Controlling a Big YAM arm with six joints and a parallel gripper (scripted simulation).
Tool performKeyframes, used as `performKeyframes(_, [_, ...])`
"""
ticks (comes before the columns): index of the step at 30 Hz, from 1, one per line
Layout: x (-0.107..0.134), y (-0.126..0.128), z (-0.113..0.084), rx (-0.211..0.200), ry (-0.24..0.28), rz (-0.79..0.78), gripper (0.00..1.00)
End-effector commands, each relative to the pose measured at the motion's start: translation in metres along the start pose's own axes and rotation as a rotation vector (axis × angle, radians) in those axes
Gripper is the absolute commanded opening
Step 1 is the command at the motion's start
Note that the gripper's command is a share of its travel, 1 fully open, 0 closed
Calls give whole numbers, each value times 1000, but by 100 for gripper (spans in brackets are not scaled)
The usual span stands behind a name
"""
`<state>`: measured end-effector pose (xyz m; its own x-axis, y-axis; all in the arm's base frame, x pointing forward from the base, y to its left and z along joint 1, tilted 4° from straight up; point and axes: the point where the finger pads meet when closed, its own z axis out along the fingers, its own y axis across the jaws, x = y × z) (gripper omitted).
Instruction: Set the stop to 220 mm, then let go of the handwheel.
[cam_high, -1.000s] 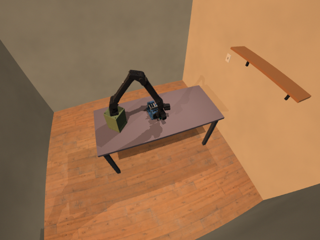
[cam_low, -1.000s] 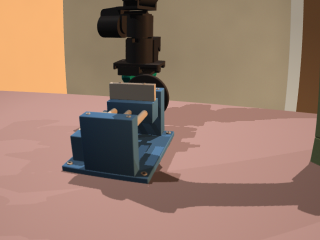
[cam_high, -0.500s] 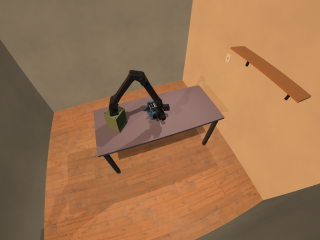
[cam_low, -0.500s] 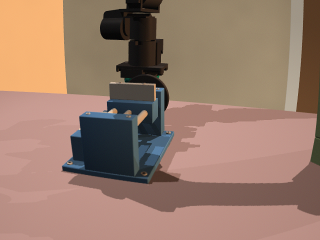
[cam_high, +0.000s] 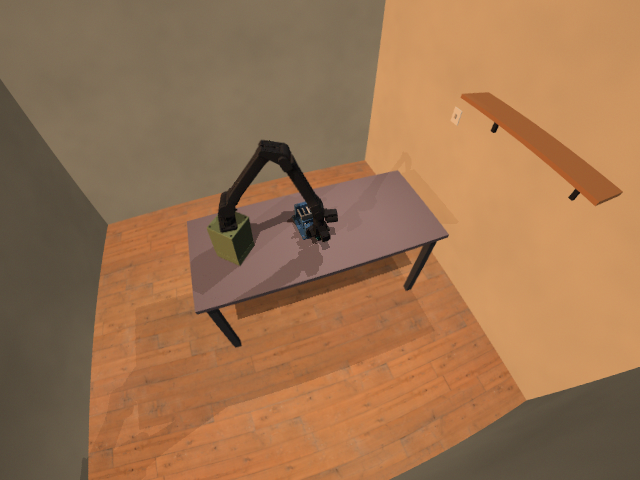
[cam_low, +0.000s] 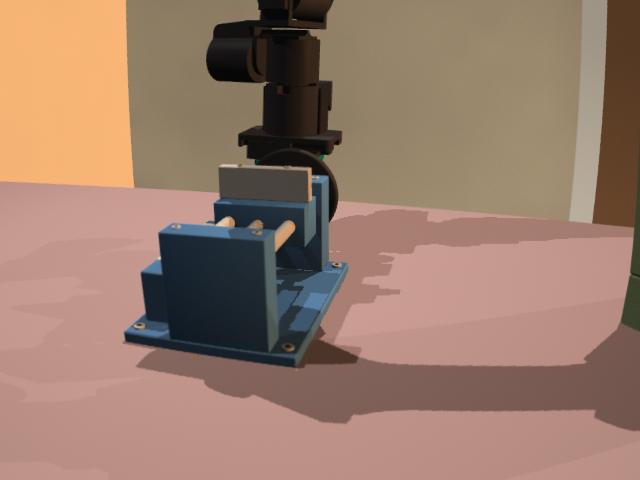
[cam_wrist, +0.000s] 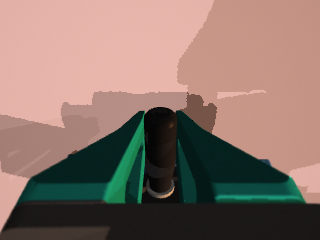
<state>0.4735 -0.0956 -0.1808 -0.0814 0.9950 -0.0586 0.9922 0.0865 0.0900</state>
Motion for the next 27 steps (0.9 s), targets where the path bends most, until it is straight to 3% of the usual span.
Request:
performKeyframes(1, [-6, -22, 17, 39, -1, 2, 6])
performKeyframes(24, [-5, -37, 12, 51, 2, 2, 6])
performKeyframes(27, [-8, -32, 2, 31, -4, 3, 6])
